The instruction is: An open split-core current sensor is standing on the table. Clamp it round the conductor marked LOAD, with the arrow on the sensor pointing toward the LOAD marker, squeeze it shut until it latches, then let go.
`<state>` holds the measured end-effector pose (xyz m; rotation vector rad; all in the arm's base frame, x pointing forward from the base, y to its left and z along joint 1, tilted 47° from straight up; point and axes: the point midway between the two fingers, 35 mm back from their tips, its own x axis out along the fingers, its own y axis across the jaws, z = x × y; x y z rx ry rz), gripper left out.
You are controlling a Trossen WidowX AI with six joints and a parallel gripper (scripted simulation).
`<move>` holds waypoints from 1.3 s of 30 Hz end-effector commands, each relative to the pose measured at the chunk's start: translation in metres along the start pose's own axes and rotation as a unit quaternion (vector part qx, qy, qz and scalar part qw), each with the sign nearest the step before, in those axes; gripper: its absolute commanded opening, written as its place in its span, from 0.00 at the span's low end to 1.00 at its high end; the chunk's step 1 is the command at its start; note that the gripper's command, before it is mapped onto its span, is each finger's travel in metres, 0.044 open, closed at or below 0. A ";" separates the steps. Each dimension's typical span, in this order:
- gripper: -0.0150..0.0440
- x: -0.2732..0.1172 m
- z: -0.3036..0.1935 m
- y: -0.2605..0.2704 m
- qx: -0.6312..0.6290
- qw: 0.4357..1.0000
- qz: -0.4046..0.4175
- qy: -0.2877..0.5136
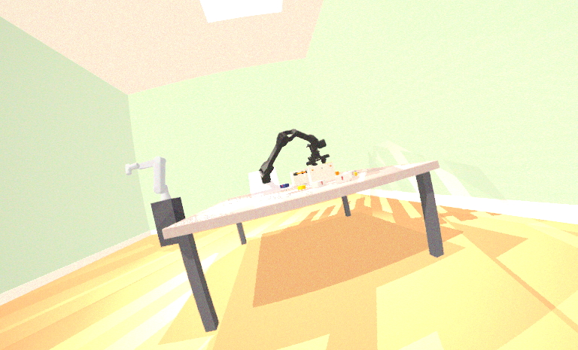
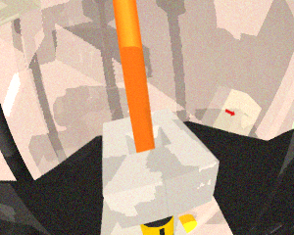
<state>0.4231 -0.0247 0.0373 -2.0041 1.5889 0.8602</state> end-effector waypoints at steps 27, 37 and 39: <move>0.39 0.001 0.002 0.002 -0.002 1.000 0.021 -0.001; 0.68 0.001 0.002 0.002 -0.002 1.000 0.021 -0.001; 0.68 0.001 0.002 0.002 -0.002 1.000 0.021 -0.001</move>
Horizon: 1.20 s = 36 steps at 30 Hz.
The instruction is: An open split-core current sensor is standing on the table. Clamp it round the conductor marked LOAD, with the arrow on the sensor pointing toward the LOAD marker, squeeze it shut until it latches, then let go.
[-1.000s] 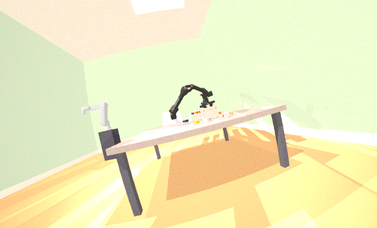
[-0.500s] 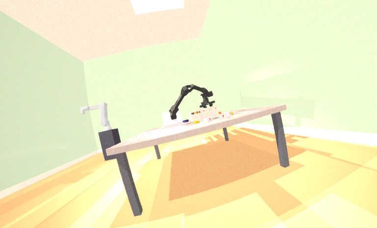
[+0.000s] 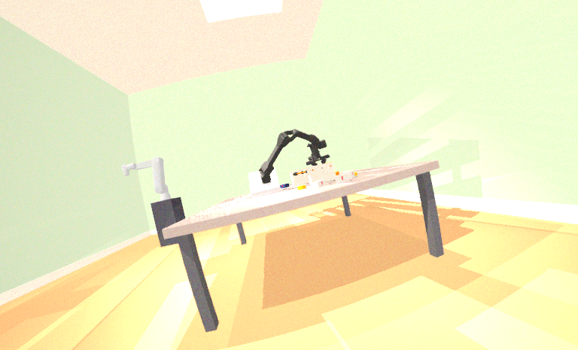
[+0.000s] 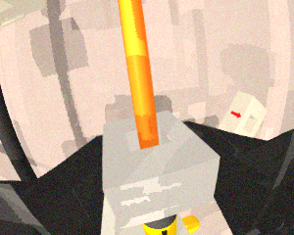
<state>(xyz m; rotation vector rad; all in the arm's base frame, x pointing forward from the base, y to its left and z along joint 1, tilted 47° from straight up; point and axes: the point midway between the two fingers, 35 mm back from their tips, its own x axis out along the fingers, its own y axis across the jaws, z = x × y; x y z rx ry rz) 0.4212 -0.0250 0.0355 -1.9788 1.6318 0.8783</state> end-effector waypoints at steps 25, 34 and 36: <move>0.68 0.000 0.000 0.001 -0.001 1.000 0.001 0.000; 0.95 0.000 0.000 0.001 -0.001 1.000 0.001 0.000; 1.00 0.000 0.000 0.001 -0.001 1.000 0.001 0.000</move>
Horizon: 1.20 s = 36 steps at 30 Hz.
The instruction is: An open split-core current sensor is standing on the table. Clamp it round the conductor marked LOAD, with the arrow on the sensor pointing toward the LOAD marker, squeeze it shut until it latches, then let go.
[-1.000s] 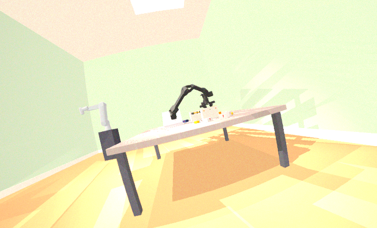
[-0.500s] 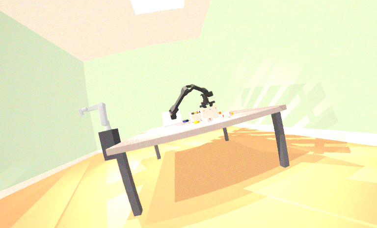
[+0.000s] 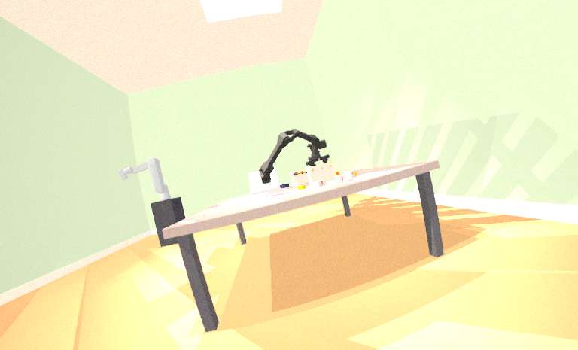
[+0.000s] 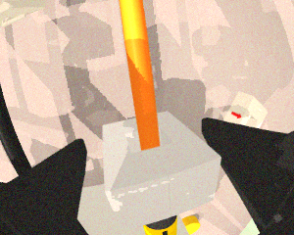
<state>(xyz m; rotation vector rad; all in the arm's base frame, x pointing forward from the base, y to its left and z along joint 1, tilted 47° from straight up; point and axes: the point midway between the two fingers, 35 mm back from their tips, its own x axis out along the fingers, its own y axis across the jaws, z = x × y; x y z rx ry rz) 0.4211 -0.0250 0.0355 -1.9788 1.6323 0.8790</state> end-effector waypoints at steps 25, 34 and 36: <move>1.00 -0.095 0.001 0.015 -0.001 0.997 -0.073 0.000; 1.00 -0.095 0.001 0.015 -0.001 0.997 -0.073 0.000; 1.00 -0.095 0.001 0.015 -0.001 0.997 -0.073 0.000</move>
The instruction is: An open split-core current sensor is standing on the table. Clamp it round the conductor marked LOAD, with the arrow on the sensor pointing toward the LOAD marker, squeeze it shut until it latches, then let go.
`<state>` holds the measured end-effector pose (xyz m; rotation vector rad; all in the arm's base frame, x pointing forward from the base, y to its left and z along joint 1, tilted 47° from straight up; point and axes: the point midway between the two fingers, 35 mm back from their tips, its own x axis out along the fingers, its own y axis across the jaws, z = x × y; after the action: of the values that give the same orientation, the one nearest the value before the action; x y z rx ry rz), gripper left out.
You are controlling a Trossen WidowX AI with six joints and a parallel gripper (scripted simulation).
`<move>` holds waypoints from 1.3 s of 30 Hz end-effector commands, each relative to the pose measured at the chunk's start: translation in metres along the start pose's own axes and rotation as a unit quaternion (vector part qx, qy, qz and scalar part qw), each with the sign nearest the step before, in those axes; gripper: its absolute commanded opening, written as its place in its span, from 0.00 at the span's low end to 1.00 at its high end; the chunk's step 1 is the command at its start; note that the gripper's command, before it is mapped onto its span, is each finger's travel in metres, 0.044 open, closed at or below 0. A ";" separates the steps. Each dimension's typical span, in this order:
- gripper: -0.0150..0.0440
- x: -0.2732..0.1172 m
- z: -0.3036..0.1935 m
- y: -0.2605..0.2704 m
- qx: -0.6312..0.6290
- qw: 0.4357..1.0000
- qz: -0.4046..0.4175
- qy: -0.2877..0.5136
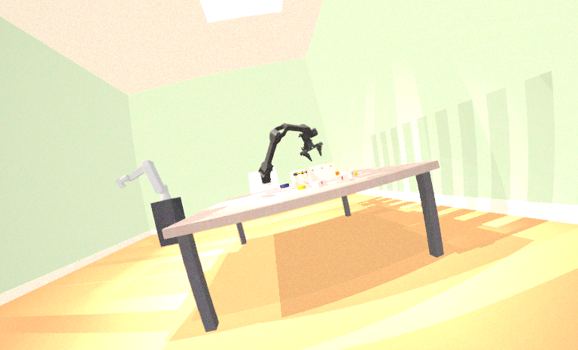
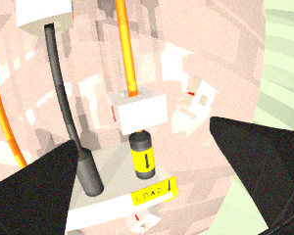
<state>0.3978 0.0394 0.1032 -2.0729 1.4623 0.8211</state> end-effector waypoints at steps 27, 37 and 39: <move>1.00 0.002 -0.006 0.003 0.016 0.999 0.007 -0.028; 1.00 -0.021 -0.106 0.044 0.259 0.885 -0.014 -0.386; 1.00 -0.027 -0.116 0.047 0.277 0.869 -0.025 -0.409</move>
<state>0.3797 -0.0231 0.1582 -1.3214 1.1889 0.9657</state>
